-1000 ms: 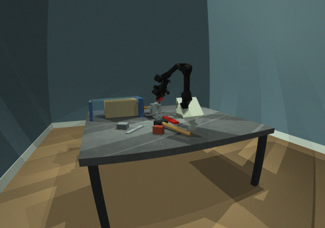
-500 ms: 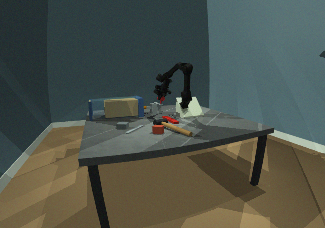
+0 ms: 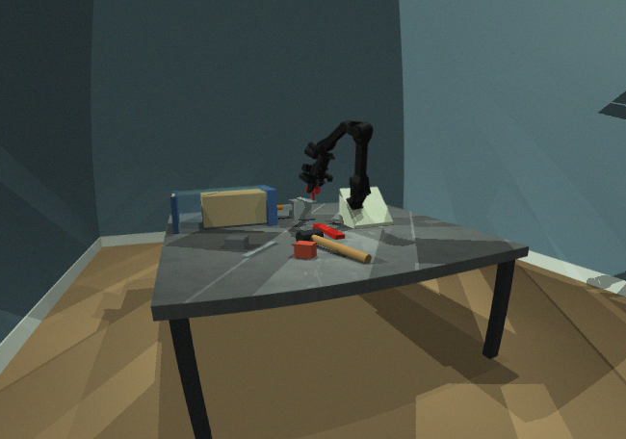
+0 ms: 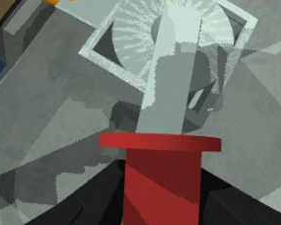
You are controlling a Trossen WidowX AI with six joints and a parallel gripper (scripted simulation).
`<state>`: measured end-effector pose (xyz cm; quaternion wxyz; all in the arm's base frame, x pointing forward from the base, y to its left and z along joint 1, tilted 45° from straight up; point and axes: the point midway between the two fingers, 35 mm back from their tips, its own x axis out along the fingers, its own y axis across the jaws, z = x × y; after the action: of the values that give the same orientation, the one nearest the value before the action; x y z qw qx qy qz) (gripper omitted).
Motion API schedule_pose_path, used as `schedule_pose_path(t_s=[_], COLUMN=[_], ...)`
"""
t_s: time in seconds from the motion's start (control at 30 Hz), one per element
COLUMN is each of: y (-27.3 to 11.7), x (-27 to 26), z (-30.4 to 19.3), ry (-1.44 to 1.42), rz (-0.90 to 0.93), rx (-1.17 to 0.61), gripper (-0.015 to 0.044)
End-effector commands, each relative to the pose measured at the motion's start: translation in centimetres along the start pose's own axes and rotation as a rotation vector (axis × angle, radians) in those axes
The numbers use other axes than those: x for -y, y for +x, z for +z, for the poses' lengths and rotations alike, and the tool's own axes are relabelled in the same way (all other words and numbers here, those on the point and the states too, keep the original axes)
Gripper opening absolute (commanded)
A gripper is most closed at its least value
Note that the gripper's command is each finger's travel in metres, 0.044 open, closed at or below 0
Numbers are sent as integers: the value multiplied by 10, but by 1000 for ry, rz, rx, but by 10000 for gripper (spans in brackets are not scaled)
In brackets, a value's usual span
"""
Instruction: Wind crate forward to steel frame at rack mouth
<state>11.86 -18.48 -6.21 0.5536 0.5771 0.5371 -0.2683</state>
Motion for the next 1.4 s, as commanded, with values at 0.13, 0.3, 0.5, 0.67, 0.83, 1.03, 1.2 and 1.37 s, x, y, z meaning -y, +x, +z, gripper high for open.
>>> schedule_pose_path(t_s=[0.13,0.3,0.5,0.67,0.83,1.03,1.2,1.37], y=[2,2,2,2,3,4,4,5], x=[22,27,34,40,45,51,57,62], z=[-2,-1,0,2,3,5,7,10], ry=[17,17,17,17,17,17,17,17], rz=[-43,-44,-45,-45,-45,-46,-47,-47], rx=[-5,-5,-5,-5,-4,-4,-4,-3], gripper=[0,0,0,0,0,0,0,0])
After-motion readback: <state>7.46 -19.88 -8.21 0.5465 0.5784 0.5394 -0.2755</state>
